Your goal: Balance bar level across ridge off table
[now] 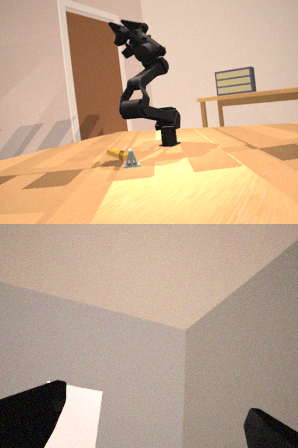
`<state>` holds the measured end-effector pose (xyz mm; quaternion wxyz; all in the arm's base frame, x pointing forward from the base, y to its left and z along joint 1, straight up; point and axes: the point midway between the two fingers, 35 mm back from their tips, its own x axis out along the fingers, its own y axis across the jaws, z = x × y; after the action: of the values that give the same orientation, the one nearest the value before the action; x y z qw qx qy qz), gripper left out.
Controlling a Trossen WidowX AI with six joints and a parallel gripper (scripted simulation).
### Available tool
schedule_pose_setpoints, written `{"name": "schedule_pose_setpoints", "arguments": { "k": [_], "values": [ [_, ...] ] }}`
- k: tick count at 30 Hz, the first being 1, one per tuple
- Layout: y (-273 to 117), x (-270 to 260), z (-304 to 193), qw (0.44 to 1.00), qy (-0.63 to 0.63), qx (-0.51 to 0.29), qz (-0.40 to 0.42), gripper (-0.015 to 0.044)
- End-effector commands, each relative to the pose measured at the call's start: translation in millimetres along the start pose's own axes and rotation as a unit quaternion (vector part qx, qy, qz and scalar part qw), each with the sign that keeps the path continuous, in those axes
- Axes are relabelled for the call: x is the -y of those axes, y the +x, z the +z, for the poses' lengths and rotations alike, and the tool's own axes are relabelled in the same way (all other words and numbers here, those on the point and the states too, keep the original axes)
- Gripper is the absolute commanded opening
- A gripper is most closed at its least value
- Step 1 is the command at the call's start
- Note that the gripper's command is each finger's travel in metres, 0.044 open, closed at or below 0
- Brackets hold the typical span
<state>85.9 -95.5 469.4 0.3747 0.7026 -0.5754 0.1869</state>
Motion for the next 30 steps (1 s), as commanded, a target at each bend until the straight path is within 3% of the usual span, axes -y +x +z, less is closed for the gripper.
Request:
{"name": "schedule_pose_setpoints", "arguments": {
  "k": [1, 4, 30],
  "values": [
    [-0.1, -0.5, -0.1, 1.000, 0.002, 0.000, 0.000, 0.0374],
    [-1.7, -6.9, -0.5, 1.000, 0.030, -0.002, 0.000, 0.0315],
    [3.3, -80.2, 4.1, 0.947, 0.315, -0.034, 0.045, 0.0315]
  ]
}}
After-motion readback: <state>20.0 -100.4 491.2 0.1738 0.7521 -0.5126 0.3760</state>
